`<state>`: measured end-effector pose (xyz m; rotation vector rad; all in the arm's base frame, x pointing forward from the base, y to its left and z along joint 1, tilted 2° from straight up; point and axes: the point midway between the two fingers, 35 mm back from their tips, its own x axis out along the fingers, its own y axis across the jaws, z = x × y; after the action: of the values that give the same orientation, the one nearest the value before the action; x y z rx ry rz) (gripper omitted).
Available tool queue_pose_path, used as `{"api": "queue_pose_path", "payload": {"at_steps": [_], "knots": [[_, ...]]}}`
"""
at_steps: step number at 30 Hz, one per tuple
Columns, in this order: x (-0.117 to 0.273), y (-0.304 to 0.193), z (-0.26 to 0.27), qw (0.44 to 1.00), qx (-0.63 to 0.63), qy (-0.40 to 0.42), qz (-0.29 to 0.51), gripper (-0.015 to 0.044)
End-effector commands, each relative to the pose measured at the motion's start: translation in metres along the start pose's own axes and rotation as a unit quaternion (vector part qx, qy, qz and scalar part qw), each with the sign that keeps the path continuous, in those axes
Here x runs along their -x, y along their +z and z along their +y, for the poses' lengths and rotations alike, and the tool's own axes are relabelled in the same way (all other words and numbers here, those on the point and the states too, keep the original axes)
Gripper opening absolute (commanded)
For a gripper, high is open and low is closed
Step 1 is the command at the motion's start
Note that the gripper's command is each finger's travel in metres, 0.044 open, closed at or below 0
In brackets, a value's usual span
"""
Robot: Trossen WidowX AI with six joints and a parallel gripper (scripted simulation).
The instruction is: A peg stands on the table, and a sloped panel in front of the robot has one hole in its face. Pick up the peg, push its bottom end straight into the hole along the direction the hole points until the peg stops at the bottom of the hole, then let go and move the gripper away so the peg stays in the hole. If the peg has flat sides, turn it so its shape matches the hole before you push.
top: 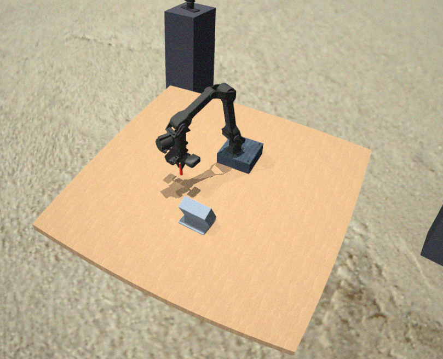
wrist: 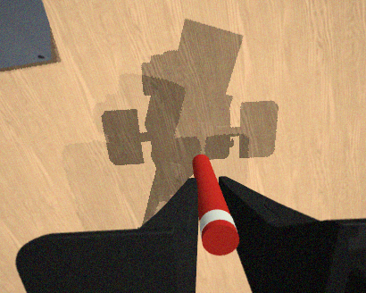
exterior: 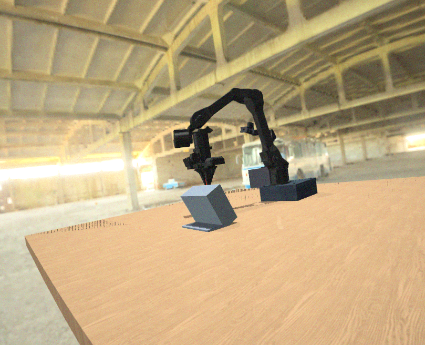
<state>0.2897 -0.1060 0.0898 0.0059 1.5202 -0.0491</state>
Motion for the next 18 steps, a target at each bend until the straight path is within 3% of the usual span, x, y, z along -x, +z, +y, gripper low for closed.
{"api": "queue_pose_path", "payload": {"at_steps": [1, 18], "knots": [[0.015, 0.000, 0.000, 1.000, -0.002, 0.000, -0.003, 0.0000], [0.018, 0.002, 0.010, 1.000, 0.007, -0.017, -0.023, 0.0000]]}}
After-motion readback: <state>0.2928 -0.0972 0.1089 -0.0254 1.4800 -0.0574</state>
